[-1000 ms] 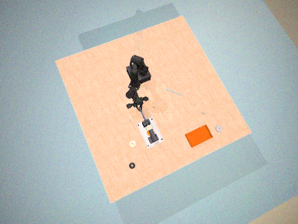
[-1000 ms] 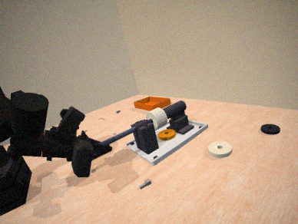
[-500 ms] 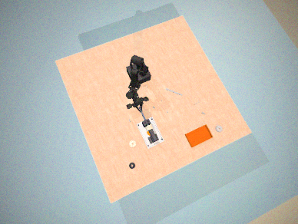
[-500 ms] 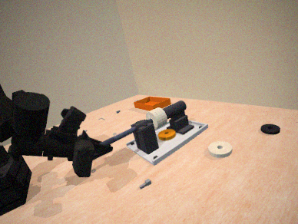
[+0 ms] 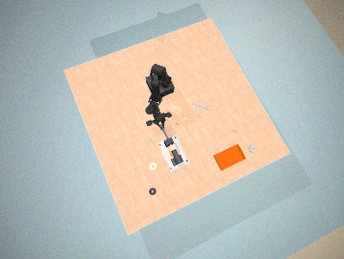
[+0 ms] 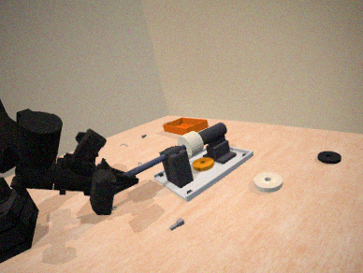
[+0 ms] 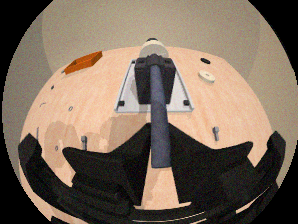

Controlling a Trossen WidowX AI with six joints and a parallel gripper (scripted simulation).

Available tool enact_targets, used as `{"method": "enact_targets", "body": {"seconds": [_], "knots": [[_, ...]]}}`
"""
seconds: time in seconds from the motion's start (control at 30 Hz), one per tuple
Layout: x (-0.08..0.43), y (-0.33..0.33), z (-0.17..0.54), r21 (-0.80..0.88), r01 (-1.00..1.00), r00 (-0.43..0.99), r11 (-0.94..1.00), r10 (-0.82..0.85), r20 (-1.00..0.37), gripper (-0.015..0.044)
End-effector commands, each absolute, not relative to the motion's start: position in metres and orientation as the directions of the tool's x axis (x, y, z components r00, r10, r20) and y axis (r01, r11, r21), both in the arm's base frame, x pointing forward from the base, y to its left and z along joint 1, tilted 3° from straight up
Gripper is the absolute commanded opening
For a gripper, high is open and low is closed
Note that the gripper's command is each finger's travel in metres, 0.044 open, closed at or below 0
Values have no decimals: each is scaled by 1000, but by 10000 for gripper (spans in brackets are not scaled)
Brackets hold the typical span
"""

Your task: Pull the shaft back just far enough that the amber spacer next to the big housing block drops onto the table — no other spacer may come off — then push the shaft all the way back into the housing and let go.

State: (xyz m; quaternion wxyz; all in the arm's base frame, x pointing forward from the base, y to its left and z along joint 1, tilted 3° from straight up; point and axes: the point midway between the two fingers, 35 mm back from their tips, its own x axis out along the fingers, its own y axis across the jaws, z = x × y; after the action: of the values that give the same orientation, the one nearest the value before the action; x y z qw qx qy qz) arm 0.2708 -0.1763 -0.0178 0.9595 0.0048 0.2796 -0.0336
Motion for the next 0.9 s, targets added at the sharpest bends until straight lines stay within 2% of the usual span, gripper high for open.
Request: {"method": "enact_targets", "body": {"seconds": [0.0,0.87], "knots": [[274,-175,-16,-13,54,846,998,-52,-530,0],[272,-175,-17,-13,54,846,998,-52,-530,0]]}}
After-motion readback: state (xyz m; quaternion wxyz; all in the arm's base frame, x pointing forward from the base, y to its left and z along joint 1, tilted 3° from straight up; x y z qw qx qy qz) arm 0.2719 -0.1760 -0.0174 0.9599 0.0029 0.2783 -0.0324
